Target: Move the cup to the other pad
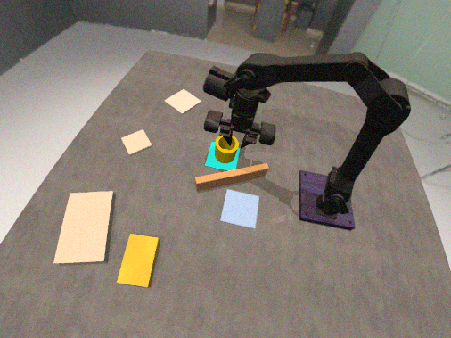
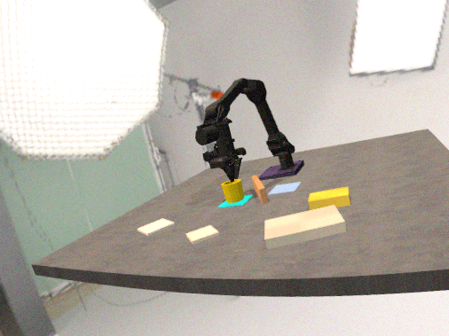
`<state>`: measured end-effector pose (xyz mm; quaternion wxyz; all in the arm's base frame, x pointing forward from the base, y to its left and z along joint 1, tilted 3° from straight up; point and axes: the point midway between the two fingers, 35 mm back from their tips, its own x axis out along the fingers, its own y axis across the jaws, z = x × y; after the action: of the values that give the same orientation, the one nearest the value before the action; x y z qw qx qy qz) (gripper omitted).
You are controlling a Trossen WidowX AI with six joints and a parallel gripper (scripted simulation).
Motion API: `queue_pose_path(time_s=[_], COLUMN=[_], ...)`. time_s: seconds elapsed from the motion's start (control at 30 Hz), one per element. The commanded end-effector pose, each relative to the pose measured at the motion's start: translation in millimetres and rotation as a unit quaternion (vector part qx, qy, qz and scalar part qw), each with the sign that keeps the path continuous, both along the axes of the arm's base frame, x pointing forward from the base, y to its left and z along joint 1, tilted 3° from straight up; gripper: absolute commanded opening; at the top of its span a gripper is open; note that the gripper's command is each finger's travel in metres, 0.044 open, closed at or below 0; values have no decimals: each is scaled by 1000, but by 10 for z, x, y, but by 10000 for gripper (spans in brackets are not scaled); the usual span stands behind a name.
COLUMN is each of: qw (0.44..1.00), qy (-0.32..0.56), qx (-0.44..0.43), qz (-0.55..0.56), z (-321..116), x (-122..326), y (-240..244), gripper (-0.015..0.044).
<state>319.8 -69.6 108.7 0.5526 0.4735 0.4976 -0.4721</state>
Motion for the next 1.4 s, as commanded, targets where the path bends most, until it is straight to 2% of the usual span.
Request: queue_pose_path(time_s=[0.0, 0.47, 0.83, 1.37], qw=[1000, 1000, 1000, 1000], qy=[-5, -4, 1, -3], qx=[1, 1, 0, 1], qz=[1, 2, 0, 2], z=[79, 224, 209, 706], x=[6, -36, -32, -57], y=[4, 4, 2, 19], gripper=[147, 147, 435, 440])
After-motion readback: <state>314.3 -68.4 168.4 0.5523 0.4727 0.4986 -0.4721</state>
